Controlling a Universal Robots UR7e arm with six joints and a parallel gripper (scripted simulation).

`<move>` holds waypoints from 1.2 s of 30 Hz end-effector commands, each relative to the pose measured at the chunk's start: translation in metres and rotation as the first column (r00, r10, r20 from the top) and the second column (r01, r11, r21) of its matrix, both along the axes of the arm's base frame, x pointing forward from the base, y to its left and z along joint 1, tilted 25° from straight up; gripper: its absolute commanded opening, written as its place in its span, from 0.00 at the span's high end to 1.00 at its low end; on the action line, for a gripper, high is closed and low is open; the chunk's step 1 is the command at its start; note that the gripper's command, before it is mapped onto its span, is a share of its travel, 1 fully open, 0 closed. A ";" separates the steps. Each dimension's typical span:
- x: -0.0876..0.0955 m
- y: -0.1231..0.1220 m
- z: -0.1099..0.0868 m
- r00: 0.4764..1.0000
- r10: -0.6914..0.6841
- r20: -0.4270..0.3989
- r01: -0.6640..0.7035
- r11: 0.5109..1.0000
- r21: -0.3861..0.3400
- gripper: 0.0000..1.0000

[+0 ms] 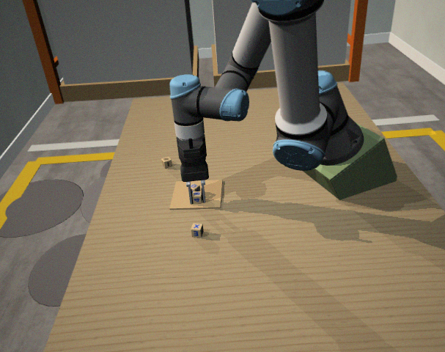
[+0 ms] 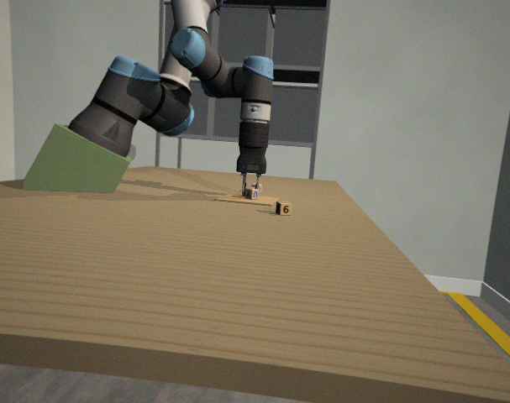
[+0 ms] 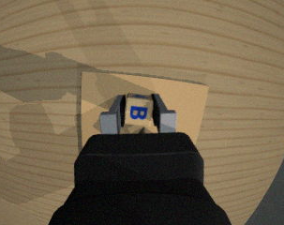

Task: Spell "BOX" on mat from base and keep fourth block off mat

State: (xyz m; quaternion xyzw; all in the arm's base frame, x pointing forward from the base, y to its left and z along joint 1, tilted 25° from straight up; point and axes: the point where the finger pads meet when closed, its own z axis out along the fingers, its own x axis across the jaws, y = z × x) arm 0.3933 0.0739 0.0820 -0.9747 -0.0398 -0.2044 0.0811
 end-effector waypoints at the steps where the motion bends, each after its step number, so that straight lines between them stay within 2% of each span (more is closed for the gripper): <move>1: 0.000 0.000 0.000 1.000 0.000 0.001 0.000 1.000 0.000 0.39; 3: 0.000 0.000 0.000 1.000 0.000 0.001 0.000 1.000 0.000 0.39; 4: 0.000 0.000 0.000 1.000 0.000 0.001 0.000 1.000 0.000 0.33; 6: 0.000 0.000 0.000 1.000 0.000 0.001 0.000 1.000 0.000 0.33; 7: 0.000 0.000 0.000 1.000 0.000 0.001 0.000 1.000 0.000 0.27; 11: 0.000 0.000 0.000 1.000 0.000 0.001 0.000 1.000 0.000 0.27; 12: 0.000 0.000 0.000 1.000 0.000 0.001 0.000 1.000 0.000 0.21; 27: 0.000 0.000 0.001 1.000 0.000 0.001 0.000 1.000 0.000 0.21; 36: -0.005 -0.002 0.012 1.000 0.000 0.001 0.000 1.000 0.000 0.21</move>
